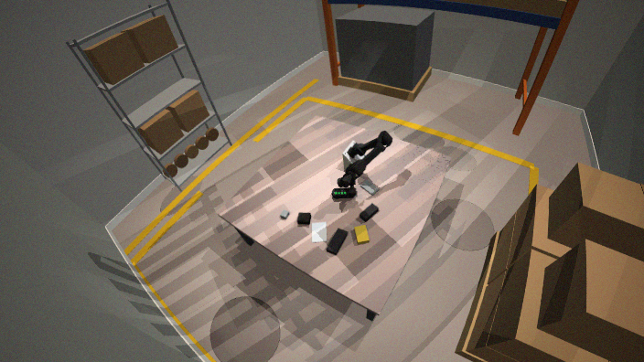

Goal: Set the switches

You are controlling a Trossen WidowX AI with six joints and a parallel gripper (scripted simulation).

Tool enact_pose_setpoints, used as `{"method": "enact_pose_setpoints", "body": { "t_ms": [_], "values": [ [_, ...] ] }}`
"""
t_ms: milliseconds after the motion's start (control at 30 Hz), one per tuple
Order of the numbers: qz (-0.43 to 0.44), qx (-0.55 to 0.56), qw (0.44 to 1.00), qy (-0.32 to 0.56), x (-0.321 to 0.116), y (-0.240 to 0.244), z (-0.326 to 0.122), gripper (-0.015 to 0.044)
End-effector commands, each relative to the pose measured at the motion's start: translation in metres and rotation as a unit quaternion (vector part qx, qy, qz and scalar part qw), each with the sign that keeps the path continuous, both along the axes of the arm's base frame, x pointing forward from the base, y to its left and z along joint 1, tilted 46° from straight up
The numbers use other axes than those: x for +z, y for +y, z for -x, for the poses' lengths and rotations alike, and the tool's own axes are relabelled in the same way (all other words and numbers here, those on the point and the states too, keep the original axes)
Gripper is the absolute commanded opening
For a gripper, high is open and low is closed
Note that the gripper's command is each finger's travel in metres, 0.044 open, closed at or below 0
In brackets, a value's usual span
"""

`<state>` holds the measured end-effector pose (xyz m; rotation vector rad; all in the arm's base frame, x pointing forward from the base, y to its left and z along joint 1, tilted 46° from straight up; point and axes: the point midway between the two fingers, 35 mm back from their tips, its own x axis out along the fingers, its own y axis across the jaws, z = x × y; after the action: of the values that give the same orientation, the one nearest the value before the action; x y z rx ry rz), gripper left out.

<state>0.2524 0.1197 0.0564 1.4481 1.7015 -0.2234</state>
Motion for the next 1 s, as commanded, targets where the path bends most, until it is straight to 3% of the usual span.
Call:
{"method": "enact_pose_setpoints", "body": {
  "t_ms": [0,267,333,867,967],
  "values": [
    [0.001,0.0,1.0,0.006,-0.0068,0.0041,0.0024,0.044],
    [0.0,0.0,1.0,0.007,-0.0137,0.0121,0.0031,0.044],
    [0.0,0.0,1.0,0.007,-0.0137,0.0121,0.0031,0.0387],
    [0.0,0.0,1.0,0.007,-0.0137,0.0121,0.0031,0.0281],
    [0.0,0.0,1.0,0.006,-0.0136,0.0121,0.0024,0.0202]
  ]
}}
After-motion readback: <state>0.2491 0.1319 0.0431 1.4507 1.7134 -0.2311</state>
